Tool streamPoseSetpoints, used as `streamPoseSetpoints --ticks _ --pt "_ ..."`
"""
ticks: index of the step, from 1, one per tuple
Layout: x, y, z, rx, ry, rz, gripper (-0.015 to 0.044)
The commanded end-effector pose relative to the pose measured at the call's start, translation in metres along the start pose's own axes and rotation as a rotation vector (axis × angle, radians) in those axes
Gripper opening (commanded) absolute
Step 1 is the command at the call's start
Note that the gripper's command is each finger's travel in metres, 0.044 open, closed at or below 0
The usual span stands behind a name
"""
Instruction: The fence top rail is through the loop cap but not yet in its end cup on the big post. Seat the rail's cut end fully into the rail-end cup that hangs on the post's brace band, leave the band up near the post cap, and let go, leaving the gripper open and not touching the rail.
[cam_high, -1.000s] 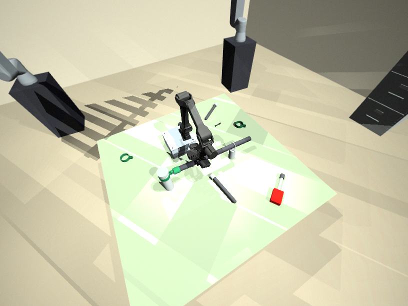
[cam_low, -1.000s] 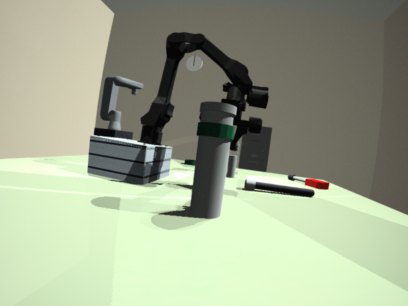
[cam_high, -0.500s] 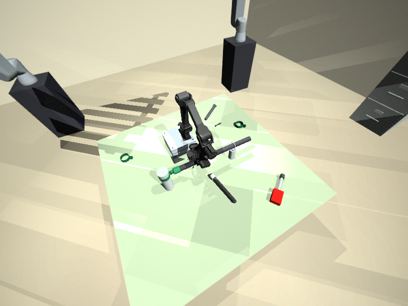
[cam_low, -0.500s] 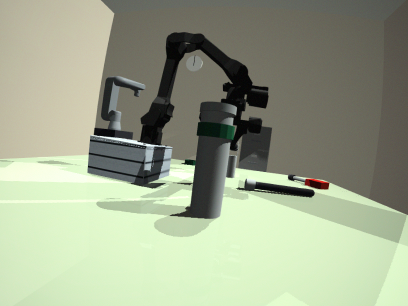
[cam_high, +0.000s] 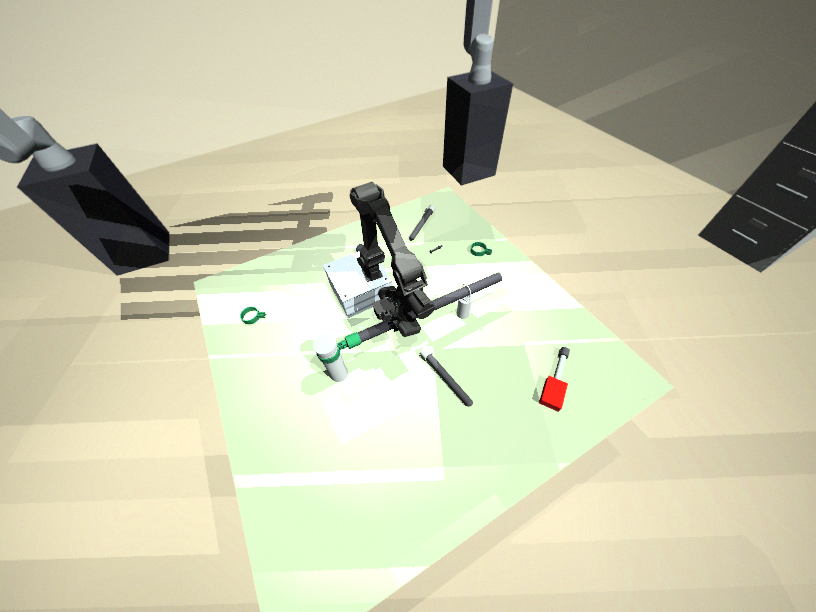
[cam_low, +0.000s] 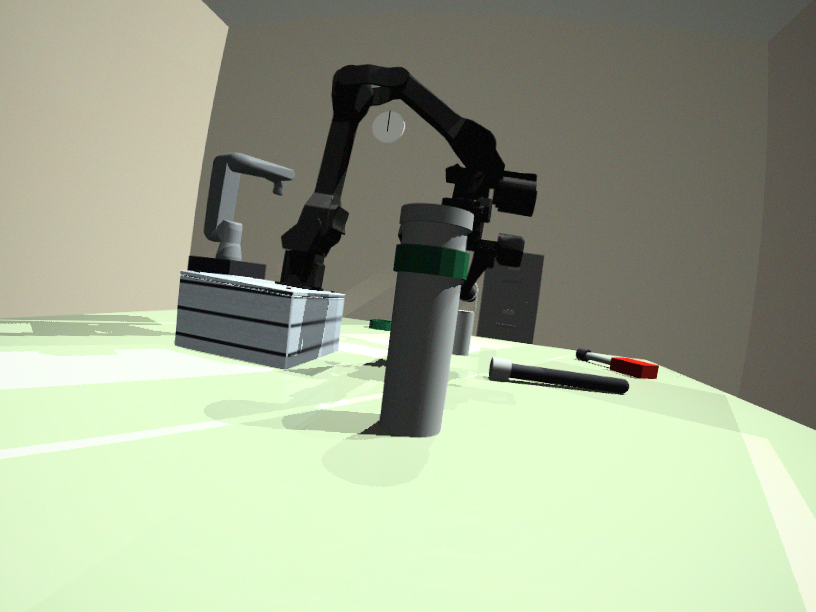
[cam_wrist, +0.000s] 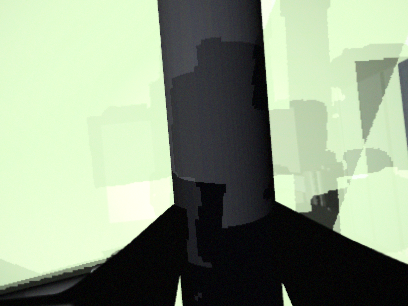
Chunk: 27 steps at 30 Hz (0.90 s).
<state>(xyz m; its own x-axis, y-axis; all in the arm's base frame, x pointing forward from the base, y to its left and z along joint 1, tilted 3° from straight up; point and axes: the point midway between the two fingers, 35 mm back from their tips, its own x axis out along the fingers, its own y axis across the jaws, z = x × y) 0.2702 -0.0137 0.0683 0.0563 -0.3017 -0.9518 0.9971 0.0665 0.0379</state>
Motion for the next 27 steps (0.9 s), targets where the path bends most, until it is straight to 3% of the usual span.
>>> streamPoseSetpoints --ticks 1,27 --pt "0.0 0.0 0.002 0.0 -0.003 0.0 0.0" --pt "0.002 0.0 0.015 0.0 -0.004 0.0 0.0"
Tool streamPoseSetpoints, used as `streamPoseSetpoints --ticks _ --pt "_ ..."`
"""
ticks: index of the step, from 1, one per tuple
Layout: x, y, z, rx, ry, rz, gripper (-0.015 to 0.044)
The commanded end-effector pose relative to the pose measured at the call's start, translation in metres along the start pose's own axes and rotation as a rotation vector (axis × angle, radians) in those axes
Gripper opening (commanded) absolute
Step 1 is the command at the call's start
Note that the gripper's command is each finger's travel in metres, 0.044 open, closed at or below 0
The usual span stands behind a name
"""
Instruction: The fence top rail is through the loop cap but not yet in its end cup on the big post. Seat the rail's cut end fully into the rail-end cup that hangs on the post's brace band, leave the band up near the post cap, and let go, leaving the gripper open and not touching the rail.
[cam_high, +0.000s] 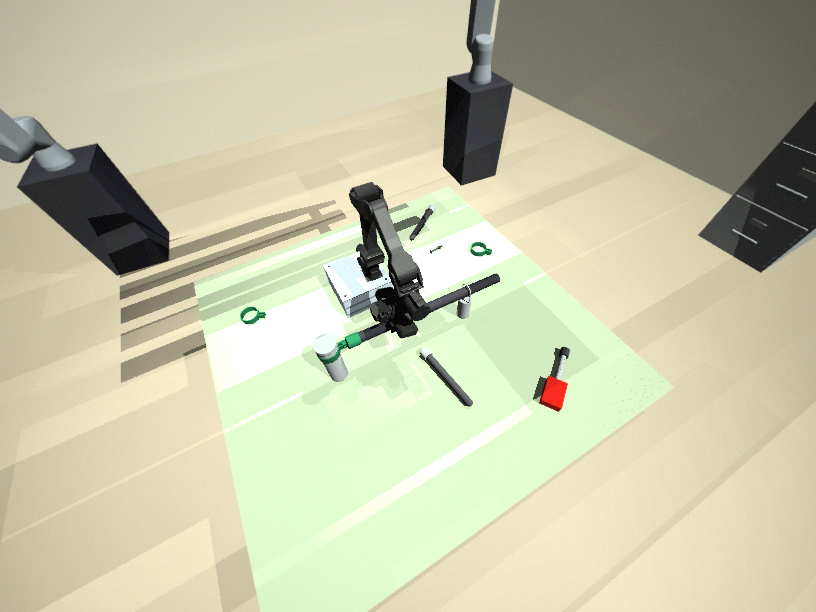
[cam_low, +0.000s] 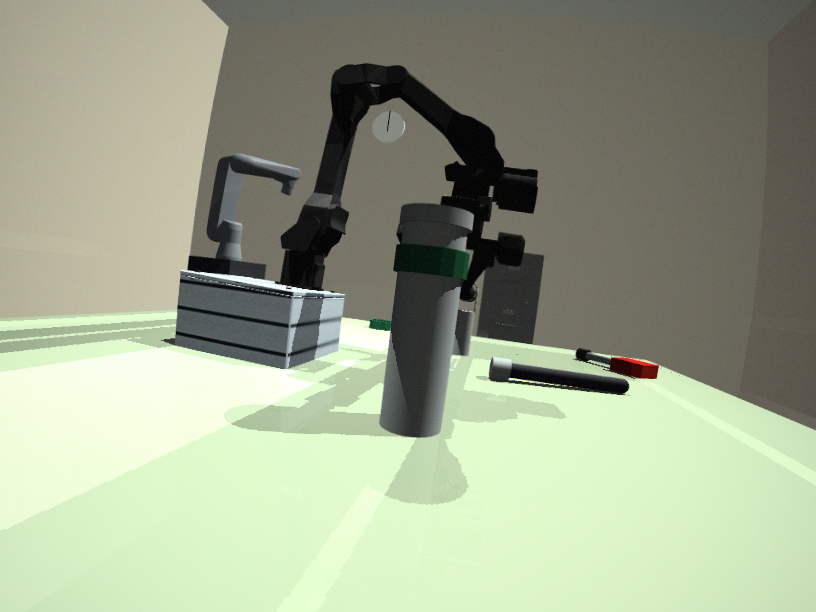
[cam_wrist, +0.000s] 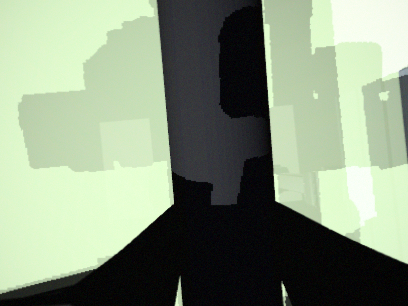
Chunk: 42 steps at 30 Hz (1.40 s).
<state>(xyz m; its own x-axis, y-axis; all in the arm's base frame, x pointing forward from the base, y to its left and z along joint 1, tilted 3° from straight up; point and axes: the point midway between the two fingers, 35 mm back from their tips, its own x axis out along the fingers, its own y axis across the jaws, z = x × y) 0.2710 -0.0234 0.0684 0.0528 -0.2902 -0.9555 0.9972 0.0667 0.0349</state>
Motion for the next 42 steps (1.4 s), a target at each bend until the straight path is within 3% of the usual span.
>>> streamPoseSetpoints --ticks 1,42 --pt "-0.001 0.0 0.006 0.001 -0.017 0.003 0.0" --pt "0.003 0.002 0.026 0.001 -0.019 0.003 0.0"
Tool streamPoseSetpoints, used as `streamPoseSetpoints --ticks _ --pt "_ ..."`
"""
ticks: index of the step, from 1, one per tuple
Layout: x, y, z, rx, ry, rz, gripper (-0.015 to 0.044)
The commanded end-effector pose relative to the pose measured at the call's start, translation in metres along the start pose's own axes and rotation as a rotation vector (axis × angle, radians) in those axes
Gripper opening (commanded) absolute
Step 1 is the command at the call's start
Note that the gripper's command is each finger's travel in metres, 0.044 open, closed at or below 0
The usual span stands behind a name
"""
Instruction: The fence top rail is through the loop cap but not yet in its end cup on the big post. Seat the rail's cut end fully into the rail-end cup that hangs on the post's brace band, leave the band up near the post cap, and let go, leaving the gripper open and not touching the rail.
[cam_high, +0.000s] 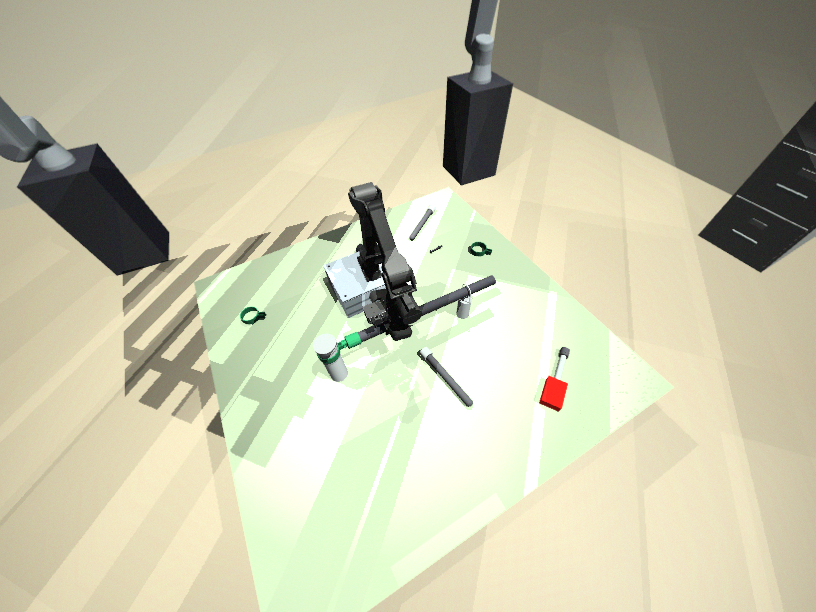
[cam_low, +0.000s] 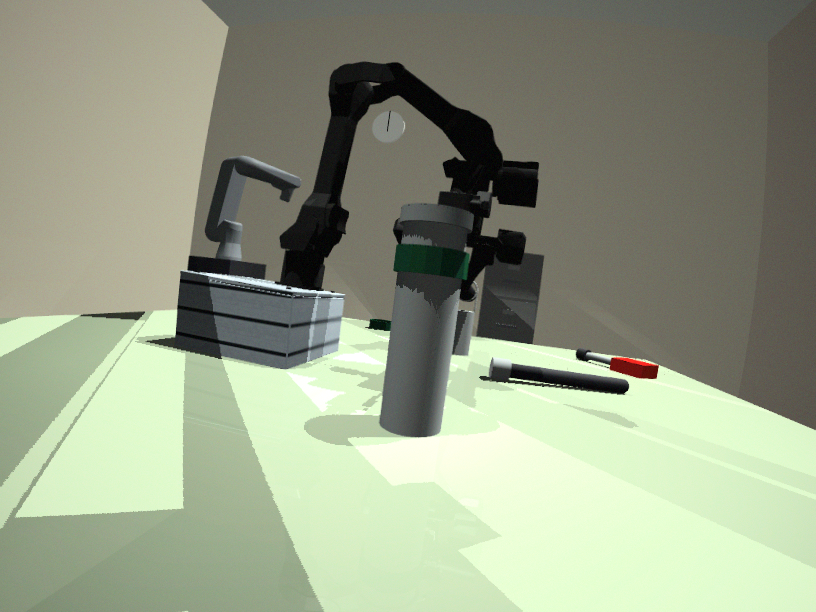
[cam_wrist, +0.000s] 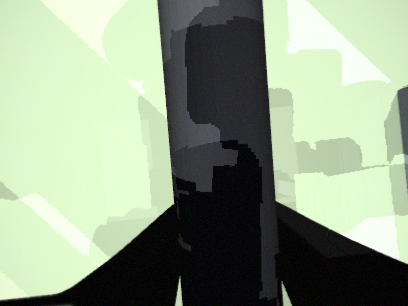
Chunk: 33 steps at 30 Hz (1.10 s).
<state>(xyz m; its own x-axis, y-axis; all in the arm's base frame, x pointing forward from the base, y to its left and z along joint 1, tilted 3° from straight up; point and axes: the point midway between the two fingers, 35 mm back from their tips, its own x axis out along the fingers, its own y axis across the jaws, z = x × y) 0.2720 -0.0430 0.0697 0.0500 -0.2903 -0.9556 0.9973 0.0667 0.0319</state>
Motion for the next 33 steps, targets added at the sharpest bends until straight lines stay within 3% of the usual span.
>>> streamPoseSetpoints --ticks 1,11,27,33 --pt "-0.002 0.002 0.007 0.002 -0.019 0.006 0.0" --pt "0.0 0.0 0.001 0.0 -0.001 0.0 0.0" --pt "-0.019 0.001 -0.01 0.0 0.002 0.0 0.042" --pt "-0.046 -0.001 -0.025 0.0 0.003 0.0 0.044"
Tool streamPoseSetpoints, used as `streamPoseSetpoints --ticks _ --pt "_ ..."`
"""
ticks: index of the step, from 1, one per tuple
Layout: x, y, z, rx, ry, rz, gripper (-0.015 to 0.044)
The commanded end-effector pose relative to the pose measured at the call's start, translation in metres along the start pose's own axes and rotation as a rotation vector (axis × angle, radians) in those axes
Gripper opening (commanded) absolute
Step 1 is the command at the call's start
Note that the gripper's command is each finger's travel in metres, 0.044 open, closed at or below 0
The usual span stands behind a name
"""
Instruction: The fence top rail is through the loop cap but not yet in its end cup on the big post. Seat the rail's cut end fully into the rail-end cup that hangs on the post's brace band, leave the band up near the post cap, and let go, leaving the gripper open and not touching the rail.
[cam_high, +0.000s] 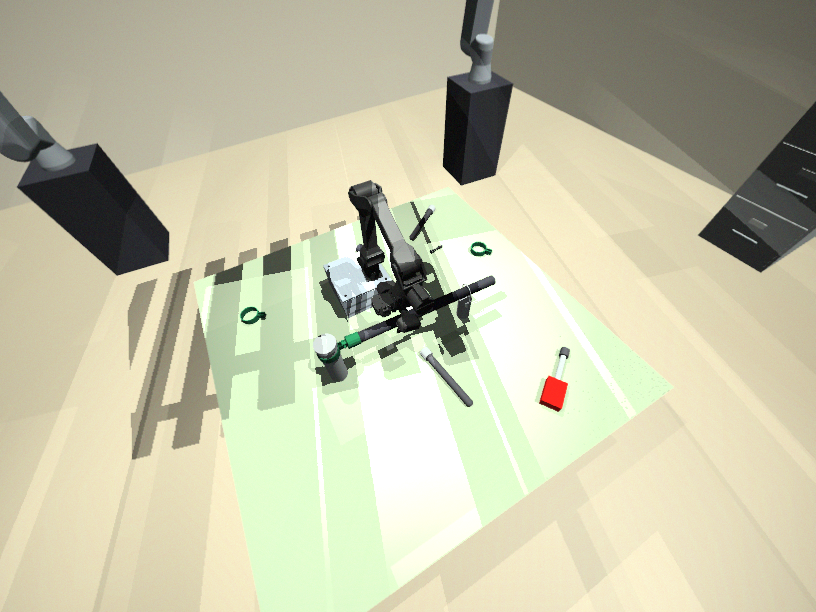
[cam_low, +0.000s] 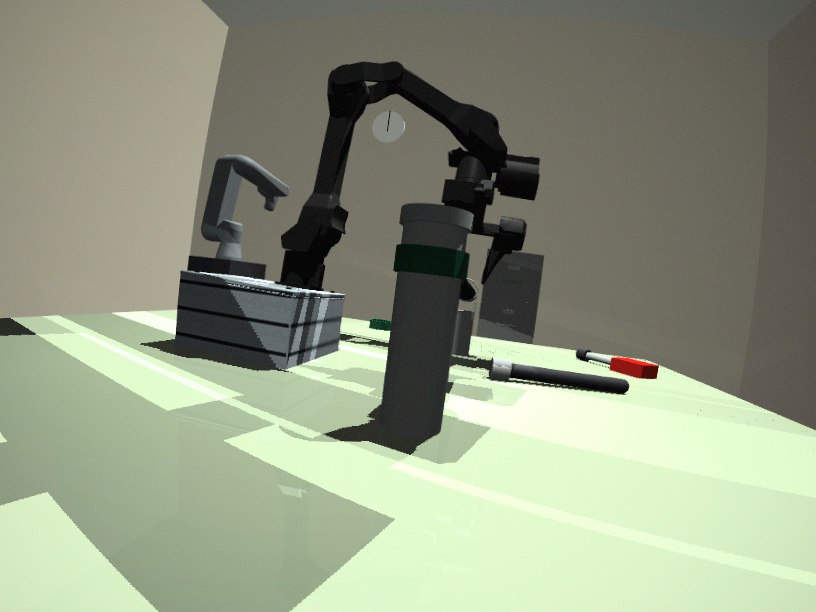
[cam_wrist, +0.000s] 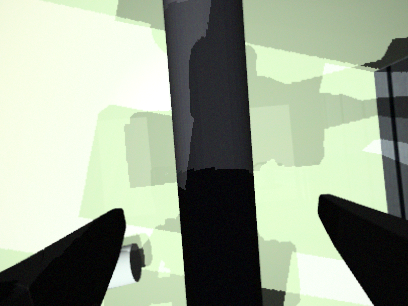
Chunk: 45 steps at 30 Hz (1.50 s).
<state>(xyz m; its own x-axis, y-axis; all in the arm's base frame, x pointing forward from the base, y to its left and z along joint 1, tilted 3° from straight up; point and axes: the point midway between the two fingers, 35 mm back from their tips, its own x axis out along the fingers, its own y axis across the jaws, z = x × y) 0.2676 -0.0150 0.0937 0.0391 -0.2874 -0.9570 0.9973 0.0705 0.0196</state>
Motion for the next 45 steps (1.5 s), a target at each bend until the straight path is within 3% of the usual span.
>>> streamPoseSetpoints --ticks 1,5,12,45 --pt "-0.017 0.0 -0.007 0.007 0.0 0.011 0.044" --pt "-0.014 0.0 -0.006 -0.002 0.0 0.008 0.044" --pt "-0.06 -0.005 -0.006 -0.002 0.001 0.008 0.044" --pt "-0.06 -0.005 -0.006 -0.002 0.001 0.008 0.044"
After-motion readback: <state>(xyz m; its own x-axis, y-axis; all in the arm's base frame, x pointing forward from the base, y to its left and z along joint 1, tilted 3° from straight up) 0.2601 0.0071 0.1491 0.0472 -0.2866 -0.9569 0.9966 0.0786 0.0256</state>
